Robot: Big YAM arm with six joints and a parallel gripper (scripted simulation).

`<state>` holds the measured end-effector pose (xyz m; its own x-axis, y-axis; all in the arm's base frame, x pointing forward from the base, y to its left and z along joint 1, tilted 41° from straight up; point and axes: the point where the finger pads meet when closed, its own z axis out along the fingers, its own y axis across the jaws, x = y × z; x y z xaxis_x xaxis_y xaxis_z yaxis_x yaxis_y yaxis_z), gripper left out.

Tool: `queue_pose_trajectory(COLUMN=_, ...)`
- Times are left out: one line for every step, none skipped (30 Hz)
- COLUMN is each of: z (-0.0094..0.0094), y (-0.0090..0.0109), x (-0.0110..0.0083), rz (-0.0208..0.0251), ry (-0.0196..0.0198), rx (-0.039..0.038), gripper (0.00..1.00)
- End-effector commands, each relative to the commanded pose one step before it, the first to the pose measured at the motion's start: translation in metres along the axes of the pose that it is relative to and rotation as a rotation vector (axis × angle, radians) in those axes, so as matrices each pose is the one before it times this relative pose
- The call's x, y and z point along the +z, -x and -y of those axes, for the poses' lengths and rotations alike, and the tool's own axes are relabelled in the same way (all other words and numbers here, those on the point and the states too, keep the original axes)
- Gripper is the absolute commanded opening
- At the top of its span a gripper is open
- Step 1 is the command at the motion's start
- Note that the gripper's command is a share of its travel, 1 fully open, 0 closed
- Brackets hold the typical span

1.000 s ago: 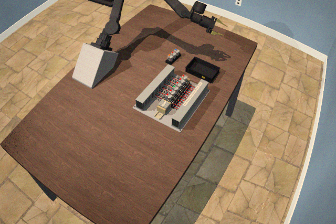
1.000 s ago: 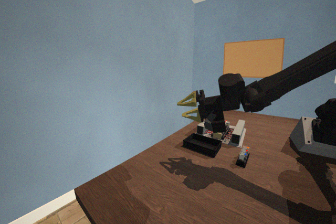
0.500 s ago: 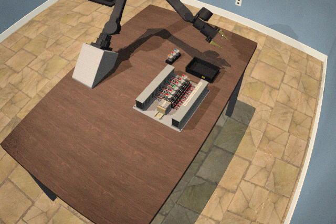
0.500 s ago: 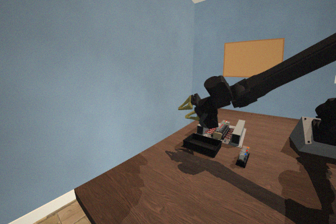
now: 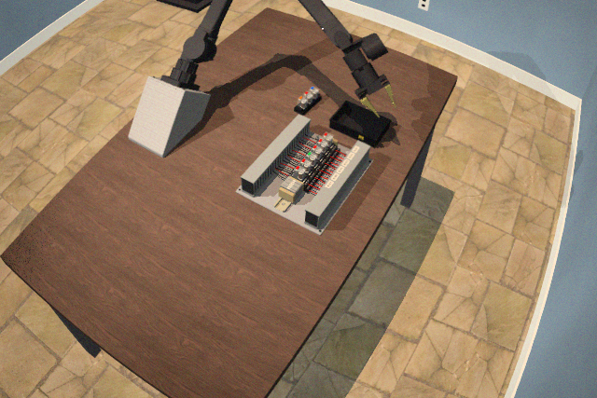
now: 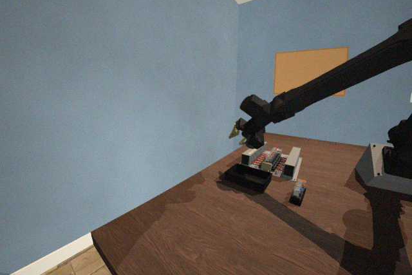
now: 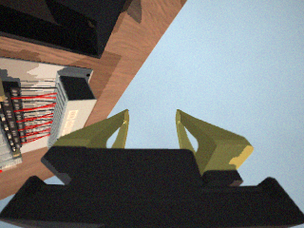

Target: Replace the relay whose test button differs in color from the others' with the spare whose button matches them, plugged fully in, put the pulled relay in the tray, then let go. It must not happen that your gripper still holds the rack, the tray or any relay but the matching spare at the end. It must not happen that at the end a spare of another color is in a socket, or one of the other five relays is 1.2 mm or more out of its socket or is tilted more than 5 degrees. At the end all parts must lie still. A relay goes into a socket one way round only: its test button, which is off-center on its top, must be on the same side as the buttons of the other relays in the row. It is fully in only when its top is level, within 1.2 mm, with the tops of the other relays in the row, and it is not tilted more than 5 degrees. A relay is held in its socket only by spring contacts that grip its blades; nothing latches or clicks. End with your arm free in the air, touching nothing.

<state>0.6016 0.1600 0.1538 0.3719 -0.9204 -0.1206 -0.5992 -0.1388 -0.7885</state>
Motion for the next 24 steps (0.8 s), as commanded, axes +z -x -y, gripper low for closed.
queue_pose_trajectory(z=0.00841, y=-0.01956, x=-0.00135, rz=-0.00213, ry=0.03066, rx=-0.00806, gripper=0.59)
queue_pose_trajectory(z=-0.00776, y=-0.00625, x=0.00227, rz=0.00567, ry=0.03015, rx=0.00711, gripper=0.59)
queue_pose_trajectory(z=-0.00773, y=-0.00621, x=0.00218, rz=0.00627, ry=0.02996, rx=0.00790, gripper=0.59)
queue_pose_trajectory(z=-0.00769, y=-0.00617, x=0.00209, rz=0.00687, ry=0.02969, rx=0.00866, gripper=0.59)
queue_pose_trajectory(z=-0.00763, y=-0.00611, x=0.00199, rz=0.00748, ry=0.02934, rx=0.00940, gripper=0.59)
queue_pose_trajectory(z=-0.00755, y=-0.00604, x=0.00188, rz=0.00807, ry=0.02892, rx=0.01011, gripper=0.59)
queue_pose_trajectory(z=-0.00745, y=-0.00595, x=0.00177, rz=0.00866, ry=0.02844, rx=0.01079, gripper=0.59)
queue_pose_trajectory(z=-0.00733, y=-0.00586, x=0.00165, rz=0.00922, ry=0.02789, rx=0.01143, gripper=0.59)
queue_pose_trajectory(z=-0.00720, y=-0.00576, x=0.00153, rz=0.00977, ry=0.02728, rx=0.01203, gripper=0.59)
queue_pose_trajectory(z=-0.00706, y=-0.00564, x=0.00140, rz=0.01029, ry=0.02662, rx=0.01259, gripper=0.59)
queue_pose_trajectory(z=-0.00690, y=-0.00552, x=0.00127, rz=0.01079, ry=0.02591, rx=0.01309, gripper=0.59)
queue_pose_trajectory(z=-0.00673, y=-0.00539, x=0.00114, rz=0.01125, ry=0.02515, rx=0.01355, gripper=0.59)
queue_pose_trajectory(z=-0.00655, y=-0.00526, x=0.00101, rz=0.01168, ry=0.02436, rx=0.01395, gripper=0.59)
queue_pose_trajectory(z=-0.00637, y=-0.00511, x=0.00088, rz=0.01207, ry=0.02354, rx=0.01430, gripper=0.59)
queue_pose_trajectory(z=0.00000, y=0.00000, x=0.00000, rz=0.00000, ry=0.00000, rx=0.00000, gripper=0.59)
queue_pose_trajectory(z=0.00000, y=0.00000, x=0.00000, rz=0.00000, ry=0.00000, rx=0.00000, gripper=0.59)
queue_pose_trajectory(z=-0.00691, y=-0.00476, x=0.00107, rz=0.01280, ry=0.02398, rx=0.01488, gripper=0.59)
queue_pose_trajectory(z=-0.00585, y=-0.00483, x=0.00058, rz=0.01268, ry=0.02161, rx=0.01478, gripper=0.59)
queue_pose_trajectory(z=-0.00566, y=-0.00467, x=0.00046, rz=0.01294, ry=0.02075, rx=0.01496, gripper=0.59)
queue_pose_trajectory(z=-0.00546, y=-0.00451, x=0.00035, rz=0.01316, ry=0.01988, rx=0.01508, gripper=0.59)
queue_pose_trajectory(z=-0.00526, y=-0.00434, x=0.00024, rz=0.01333, ry=0.01899, rx=0.01514, gripper=0.59)
queue_pose_trajectory(z=-0.00505, y=-0.00417, x=0.00013, rz=0.01344, ry=0.01810, rx=0.01515, gripper=0.59)
queue_pose_trajectory(z=-0.00484, y=-0.00400, x=0.00003, rz=0.01351, ry=0.01721, rx=0.01510, gripper=0.59)
queue_pose_trajectory(z=-0.00463, y=-0.00383, x=-0.00007, rz=0.01352, ry=0.01632, rx=0.01499, gripper=0.59)
